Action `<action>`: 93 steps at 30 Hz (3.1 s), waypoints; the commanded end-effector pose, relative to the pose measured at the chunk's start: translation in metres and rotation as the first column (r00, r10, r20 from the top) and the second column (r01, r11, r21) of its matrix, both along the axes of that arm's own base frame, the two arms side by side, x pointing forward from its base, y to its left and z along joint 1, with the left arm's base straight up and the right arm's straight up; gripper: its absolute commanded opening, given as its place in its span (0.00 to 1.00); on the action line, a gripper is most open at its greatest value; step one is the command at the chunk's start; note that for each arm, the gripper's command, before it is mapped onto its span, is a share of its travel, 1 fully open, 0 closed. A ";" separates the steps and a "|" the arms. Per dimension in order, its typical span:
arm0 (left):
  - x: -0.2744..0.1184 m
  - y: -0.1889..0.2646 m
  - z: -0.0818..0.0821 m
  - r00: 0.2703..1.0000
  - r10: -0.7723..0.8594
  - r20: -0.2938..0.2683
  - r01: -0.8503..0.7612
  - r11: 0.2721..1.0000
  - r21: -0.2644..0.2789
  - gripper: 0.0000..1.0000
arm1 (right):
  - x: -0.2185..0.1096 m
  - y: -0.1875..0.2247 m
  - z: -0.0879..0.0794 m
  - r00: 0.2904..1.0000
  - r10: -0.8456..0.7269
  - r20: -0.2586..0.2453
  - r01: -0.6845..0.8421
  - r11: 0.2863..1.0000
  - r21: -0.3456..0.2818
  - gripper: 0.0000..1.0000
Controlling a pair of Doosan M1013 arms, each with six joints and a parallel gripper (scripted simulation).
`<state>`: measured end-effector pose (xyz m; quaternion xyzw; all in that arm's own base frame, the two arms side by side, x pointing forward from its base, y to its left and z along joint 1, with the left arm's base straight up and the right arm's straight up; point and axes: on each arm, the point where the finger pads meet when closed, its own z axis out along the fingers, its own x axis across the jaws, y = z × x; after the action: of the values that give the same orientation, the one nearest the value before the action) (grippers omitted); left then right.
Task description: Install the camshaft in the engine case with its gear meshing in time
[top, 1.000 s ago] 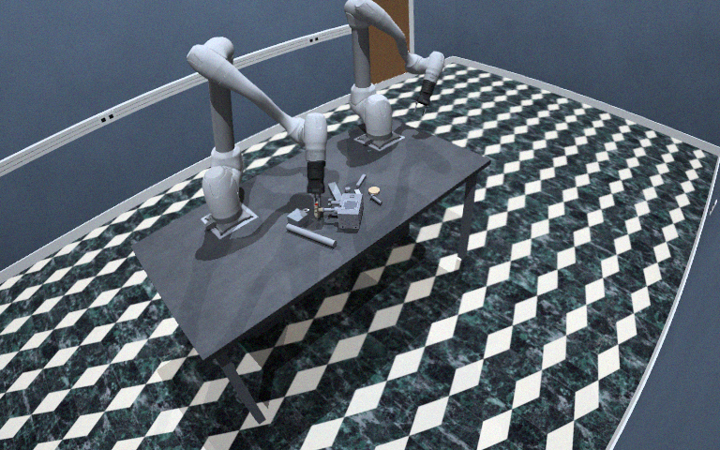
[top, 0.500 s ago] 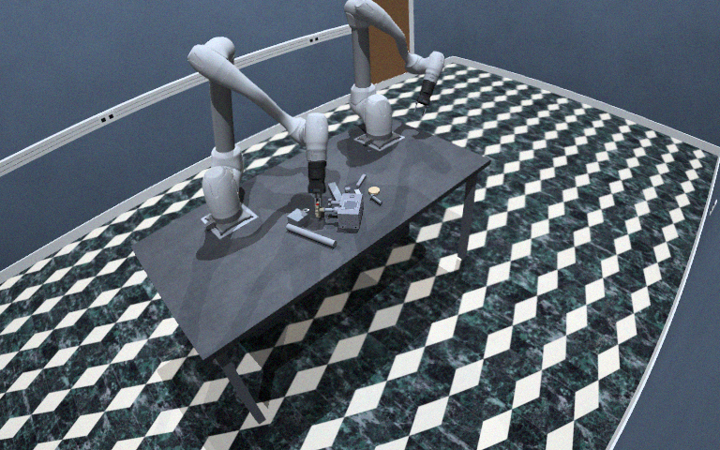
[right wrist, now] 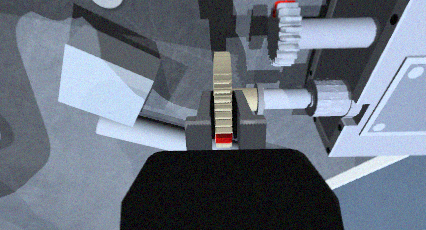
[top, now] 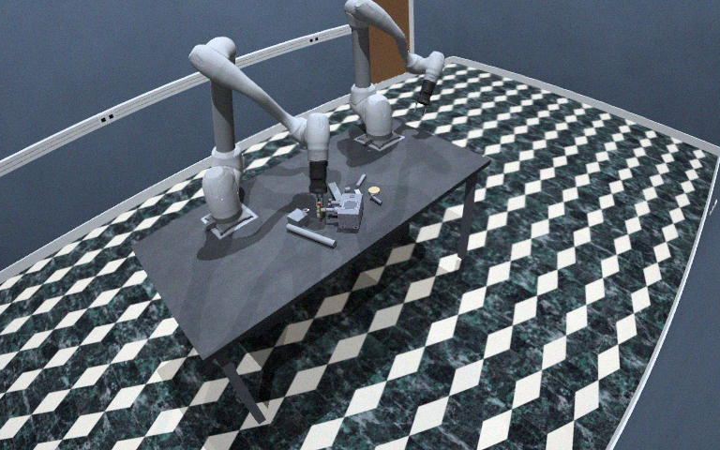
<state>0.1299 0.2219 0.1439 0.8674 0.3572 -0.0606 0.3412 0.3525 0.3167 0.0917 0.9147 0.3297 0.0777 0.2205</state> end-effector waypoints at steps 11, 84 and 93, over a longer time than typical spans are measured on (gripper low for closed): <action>0.000 0.000 0.000 1.000 0.000 0.000 0.000 1.000 0.001 1.00 | 0.002 0.001 0.000 1.000 0.000 0.000 0.000 1.000 0.001 0.29; 0.000 0.000 0.000 1.000 0.000 0.000 0.000 1.000 0.001 1.00 | 0.016 0.014 0.000 1.000 0.000 0.000 0.000 1.000 0.001 0.29; 0.000 0.000 0.000 1.000 0.000 0.000 0.000 1.000 0.001 1.00 | 0.018 0.015 0.000 1.000 0.000 0.000 0.000 1.000 0.001 0.29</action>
<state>0.1299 0.2219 0.1439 0.8674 0.3572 -0.0606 0.3412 0.3707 0.3318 0.0918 0.9146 0.3298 0.0777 0.2205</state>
